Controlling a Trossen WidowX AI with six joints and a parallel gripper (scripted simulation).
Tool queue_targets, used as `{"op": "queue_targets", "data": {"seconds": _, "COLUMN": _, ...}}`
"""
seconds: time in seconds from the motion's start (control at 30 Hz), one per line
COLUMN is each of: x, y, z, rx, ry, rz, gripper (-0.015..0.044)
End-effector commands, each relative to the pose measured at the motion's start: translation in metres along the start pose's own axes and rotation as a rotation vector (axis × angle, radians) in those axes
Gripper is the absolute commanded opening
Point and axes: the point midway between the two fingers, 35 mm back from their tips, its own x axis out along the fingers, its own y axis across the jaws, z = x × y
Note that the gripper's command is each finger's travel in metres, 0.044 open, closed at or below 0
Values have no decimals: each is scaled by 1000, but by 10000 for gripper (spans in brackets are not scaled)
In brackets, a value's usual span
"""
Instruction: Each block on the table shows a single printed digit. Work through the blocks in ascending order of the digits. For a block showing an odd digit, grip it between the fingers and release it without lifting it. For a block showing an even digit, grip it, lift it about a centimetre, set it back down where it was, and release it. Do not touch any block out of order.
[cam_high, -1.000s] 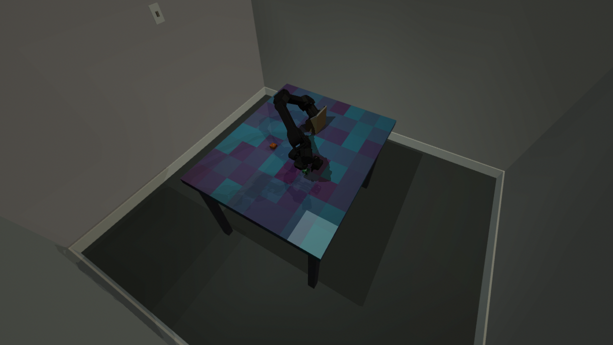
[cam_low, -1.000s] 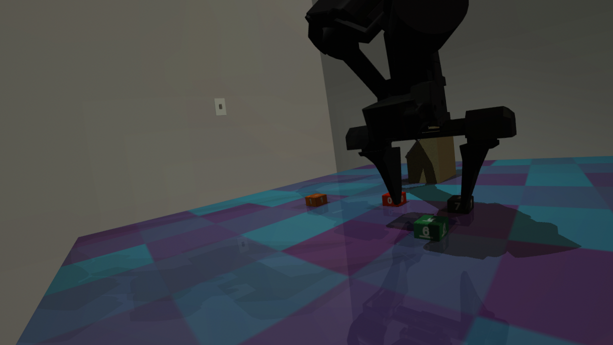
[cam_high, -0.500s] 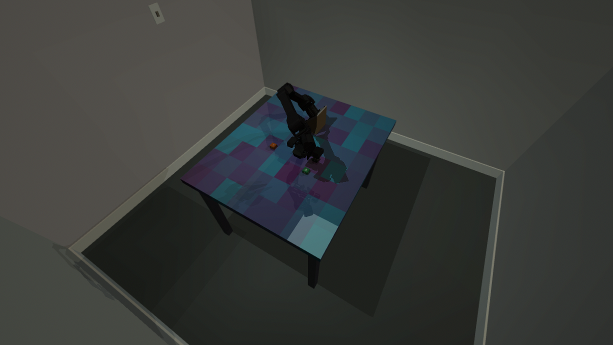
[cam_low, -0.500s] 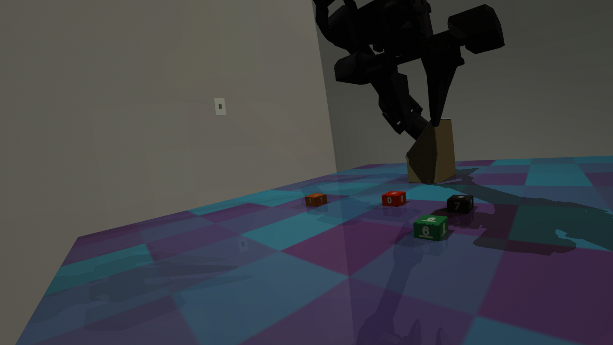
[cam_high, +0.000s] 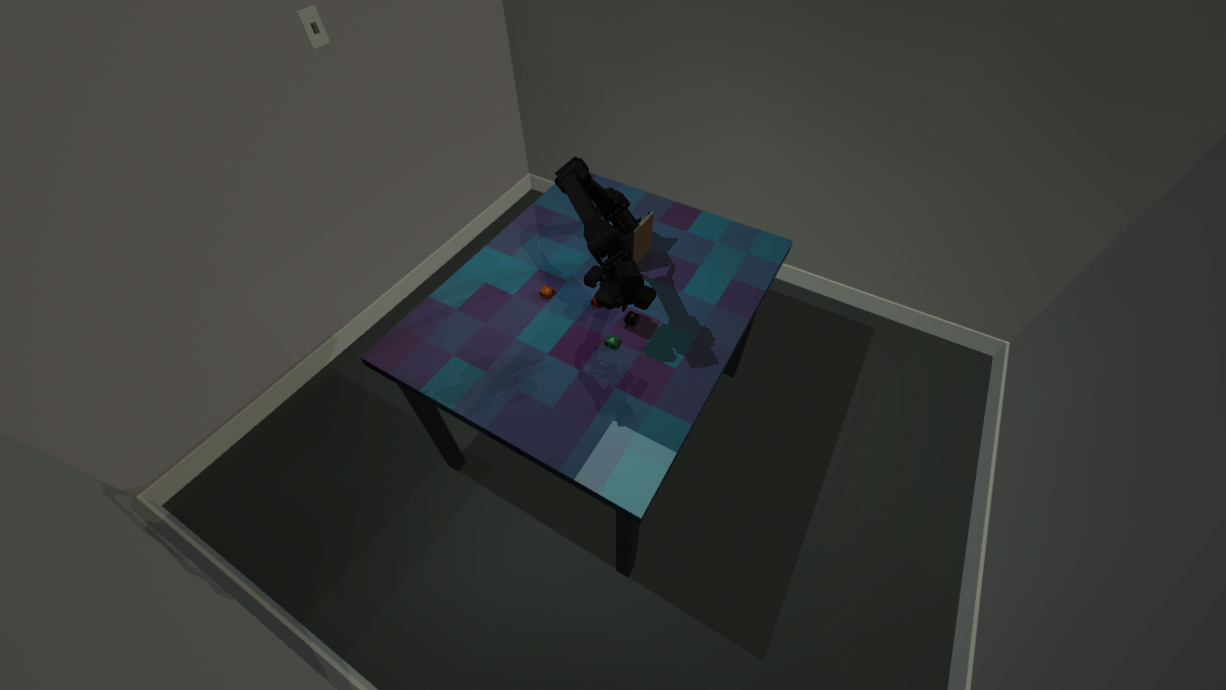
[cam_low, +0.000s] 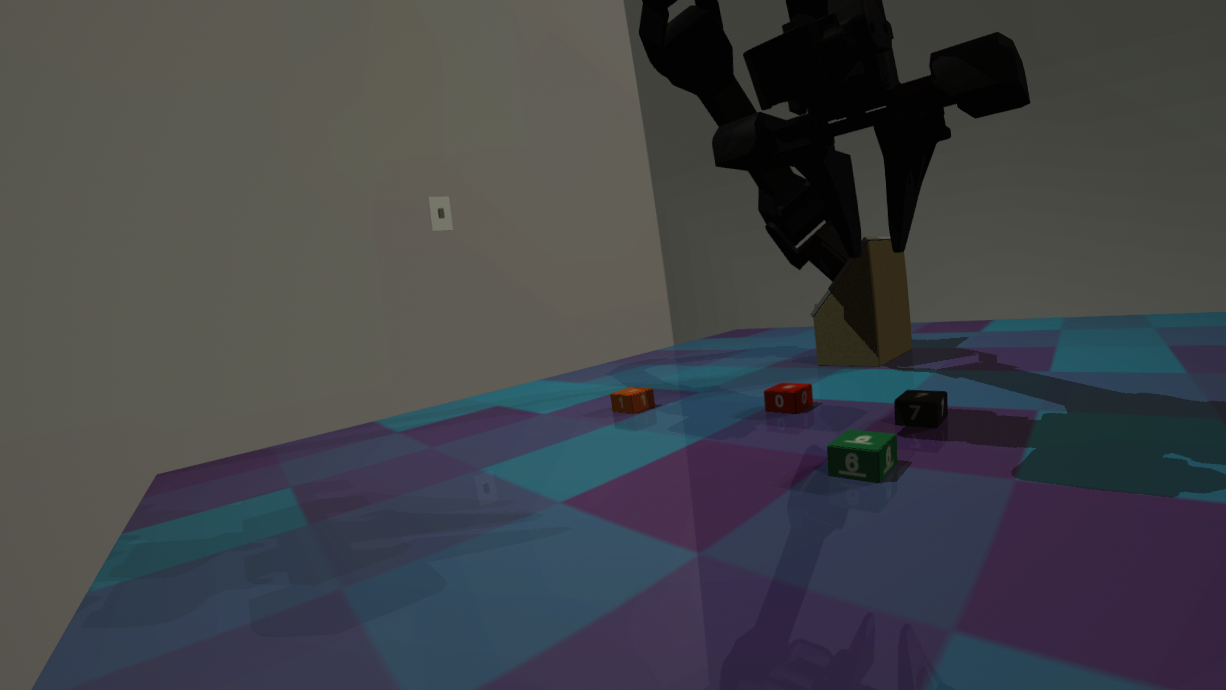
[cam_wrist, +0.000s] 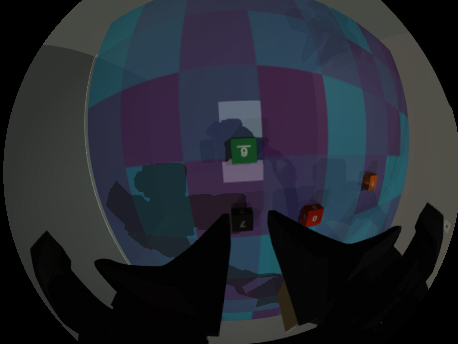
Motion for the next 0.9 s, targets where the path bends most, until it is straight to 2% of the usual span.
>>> {"op": "queue_targets", "data": {"seconds": 0.0, "x": -2, "y": 7, "z": -51, "rx": -10, "ry": 2, "rz": 3, "gripper": 120}}
{"op": "queue_targets", "data": {"seconds": 0.1, "x": 1, "y": 6, "z": -79, "rx": -10, "ry": 3, "rz": 0, "gripper": 120}}
{"op": "queue_targets", "data": {"seconds": 0.27, "x": 1, "y": 6, "z": -81, "rx": -10, "ry": 3, "rz": 0, "gripper": 120}}
{"op": "queue_targets", "data": {"seconds": 0.33, "x": 15, "y": 6, "z": -79, "rx": -10, "ry": 3, "rz": 0, "gripper": 172}}
{"op": "queue_targets", "data": {"seconds": 0.47, "x": 80, "y": 5, "z": -80, "rx": -9, "ry": 2, "rz": -3, "gripper": 278}}
{"op": "queue_targets", "data": {"seconds": 0.63, "x": 83, "y": 4, "z": -81, "rx": -9, "ry": 2, "rz": -4, "gripper": 400}}
{"op": "queue_targets", "data": {"seconds": 0.87, "x": 90, "y": 5, "z": -80, "rx": -9, "ry": 2, "rz": -4, "gripper": 400}}
